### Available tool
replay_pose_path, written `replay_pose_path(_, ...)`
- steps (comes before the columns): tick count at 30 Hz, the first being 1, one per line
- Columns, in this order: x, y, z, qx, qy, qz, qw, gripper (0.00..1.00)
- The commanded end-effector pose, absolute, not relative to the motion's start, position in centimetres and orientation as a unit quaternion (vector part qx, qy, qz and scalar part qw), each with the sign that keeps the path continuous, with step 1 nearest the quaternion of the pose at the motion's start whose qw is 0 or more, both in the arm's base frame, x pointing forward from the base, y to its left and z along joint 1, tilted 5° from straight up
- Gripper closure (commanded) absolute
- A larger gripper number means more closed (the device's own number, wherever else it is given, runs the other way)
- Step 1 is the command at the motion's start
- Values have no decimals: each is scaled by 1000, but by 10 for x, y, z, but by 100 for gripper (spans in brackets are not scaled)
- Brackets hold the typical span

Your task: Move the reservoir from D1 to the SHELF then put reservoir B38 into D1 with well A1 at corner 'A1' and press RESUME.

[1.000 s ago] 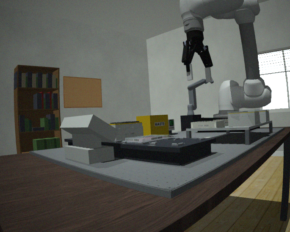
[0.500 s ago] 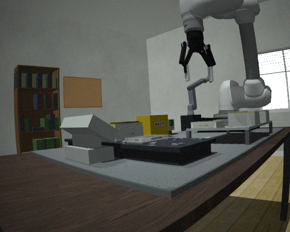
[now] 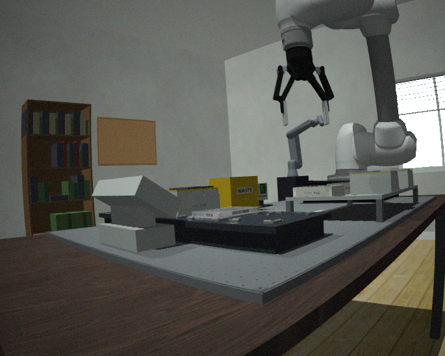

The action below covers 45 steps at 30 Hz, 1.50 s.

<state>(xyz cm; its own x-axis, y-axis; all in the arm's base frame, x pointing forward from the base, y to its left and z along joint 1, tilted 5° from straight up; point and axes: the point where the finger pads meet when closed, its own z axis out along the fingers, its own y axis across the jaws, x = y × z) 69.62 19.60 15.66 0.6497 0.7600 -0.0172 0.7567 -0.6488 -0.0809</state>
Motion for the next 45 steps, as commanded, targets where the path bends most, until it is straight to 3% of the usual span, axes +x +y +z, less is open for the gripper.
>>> replay_pose_path(1,701,196,156,-917,-398,25,33,23)
replay_pose_path(9,740,199,154,-945,-323,28,31,23)
replay_pose_path(45,740,199,154,-999,-24,36,21,23)
